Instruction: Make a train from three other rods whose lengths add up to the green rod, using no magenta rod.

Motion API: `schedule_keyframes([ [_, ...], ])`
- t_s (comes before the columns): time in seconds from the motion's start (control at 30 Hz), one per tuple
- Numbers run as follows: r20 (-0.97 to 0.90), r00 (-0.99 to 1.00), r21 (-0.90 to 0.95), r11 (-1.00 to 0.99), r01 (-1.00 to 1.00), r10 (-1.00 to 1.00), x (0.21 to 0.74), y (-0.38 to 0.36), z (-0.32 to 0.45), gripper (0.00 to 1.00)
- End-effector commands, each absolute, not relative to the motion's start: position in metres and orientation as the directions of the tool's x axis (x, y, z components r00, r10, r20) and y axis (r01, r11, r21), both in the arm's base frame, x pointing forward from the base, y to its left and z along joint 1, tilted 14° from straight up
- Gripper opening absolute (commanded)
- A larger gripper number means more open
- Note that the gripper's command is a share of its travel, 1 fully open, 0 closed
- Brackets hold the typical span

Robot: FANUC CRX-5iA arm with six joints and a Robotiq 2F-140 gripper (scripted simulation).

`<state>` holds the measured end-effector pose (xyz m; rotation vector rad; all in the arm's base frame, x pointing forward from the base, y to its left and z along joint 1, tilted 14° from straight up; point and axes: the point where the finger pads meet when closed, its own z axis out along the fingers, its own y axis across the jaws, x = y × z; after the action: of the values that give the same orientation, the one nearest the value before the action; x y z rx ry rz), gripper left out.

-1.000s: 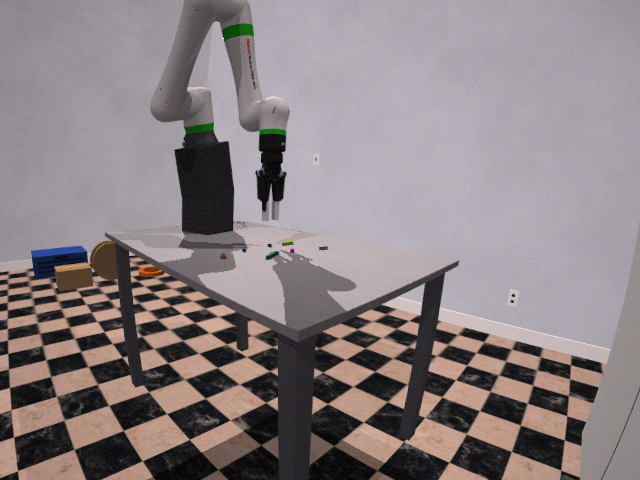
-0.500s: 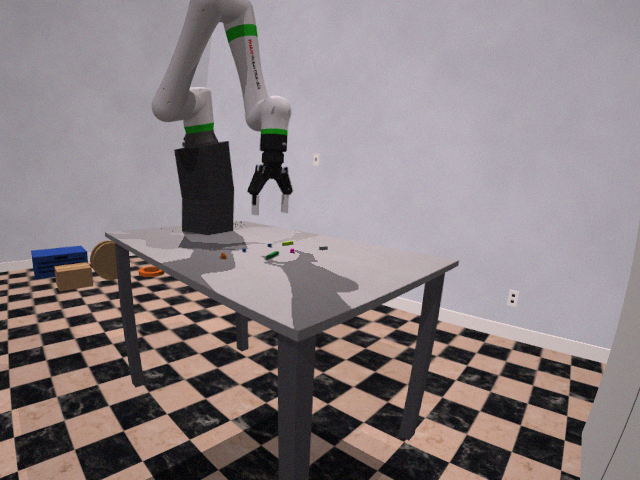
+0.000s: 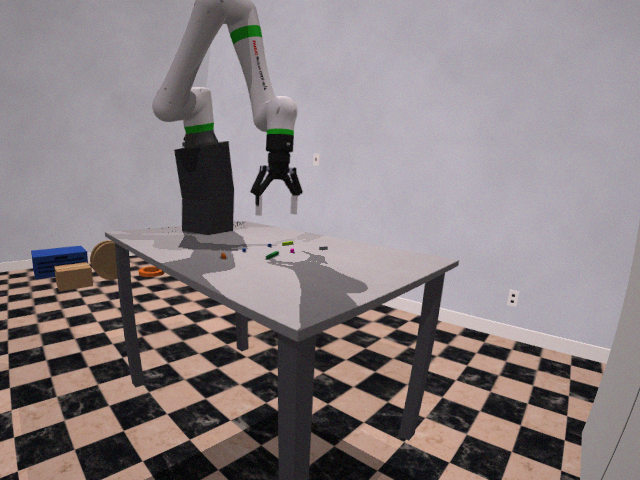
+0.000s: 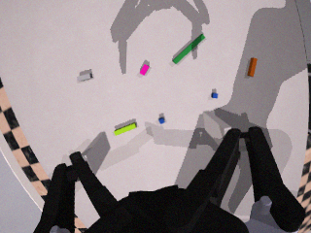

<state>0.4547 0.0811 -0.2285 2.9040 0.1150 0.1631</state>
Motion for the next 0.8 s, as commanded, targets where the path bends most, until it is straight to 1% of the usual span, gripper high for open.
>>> schedule_keyframes([
  [0.0,0.148,0.987,0.225,-0.969,-0.102,-0.069,0.472,0.090,-0.231,1.00],
  [0.13,0.183,0.962,0.204,-0.949,-0.239,-0.202,0.484,0.099,-0.233,1.00],
  [0.2,0.183,0.962,0.204,-0.949,-0.239,-0.202,0.484,0.099,-0.233,1.00],
  [0.23,0.206,0.933,0.186,-0.924,-0.335,-0.297,0.493,0.106,-0.235,1.00],
  [0.57,0.259,0.773,0.110,-0.778,-0.619,-0.579,0.516,0.130,-0.241,1.00],
  [0.7,0.270,0.682,0.074,-0.691,-0.719,-0.680,0.525,0.141,-0.245,1.00],
  [0.77,0.270,0.682,0.074,-0.691,-0.719,-0.680,0.525,0.141,-0.245,1.00],
])
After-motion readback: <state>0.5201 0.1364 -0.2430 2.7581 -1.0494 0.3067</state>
